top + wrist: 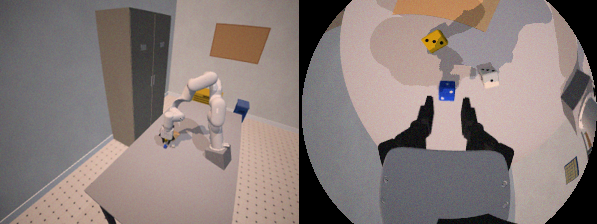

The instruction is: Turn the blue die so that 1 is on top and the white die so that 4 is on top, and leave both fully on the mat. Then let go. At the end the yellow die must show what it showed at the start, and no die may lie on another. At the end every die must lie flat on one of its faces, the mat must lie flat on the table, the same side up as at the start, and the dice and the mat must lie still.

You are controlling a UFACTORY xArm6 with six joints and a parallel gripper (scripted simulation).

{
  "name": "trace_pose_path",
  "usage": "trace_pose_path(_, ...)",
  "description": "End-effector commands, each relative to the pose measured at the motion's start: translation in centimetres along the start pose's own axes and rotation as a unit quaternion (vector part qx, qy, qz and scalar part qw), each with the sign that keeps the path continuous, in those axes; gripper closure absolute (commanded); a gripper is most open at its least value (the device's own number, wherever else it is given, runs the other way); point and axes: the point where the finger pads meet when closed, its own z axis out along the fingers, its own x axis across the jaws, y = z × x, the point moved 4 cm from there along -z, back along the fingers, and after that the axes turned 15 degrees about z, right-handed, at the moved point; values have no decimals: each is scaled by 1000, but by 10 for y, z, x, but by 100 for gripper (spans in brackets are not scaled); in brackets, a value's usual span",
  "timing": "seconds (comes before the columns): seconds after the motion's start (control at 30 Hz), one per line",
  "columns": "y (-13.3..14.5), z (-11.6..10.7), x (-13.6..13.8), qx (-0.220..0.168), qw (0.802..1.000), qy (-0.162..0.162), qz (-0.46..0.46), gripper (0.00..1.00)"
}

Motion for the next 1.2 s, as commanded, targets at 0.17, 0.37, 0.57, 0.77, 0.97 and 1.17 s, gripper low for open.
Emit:
trace_pose_path(0.17, 1, 12, -2, -1, 1000, -2, 0, 58)
trace_pose_path(0.37, 0, 17, -2, -1, 1000, -2, 0, 58)
trace_pose_path(0.57, 0, 20, -2, -1, 1000, -2, 0, 58)
trace_pose_path(0.77, 0, 21, -2, -1, 1000, -2, 0, 58)
trace_pose_path(0.97, 0, 21, -2, -1, 1000, -2, 0, 58)
trace_pose_path(1.17, 0, 21, -2, -1, 1000, -2, 0, 58)
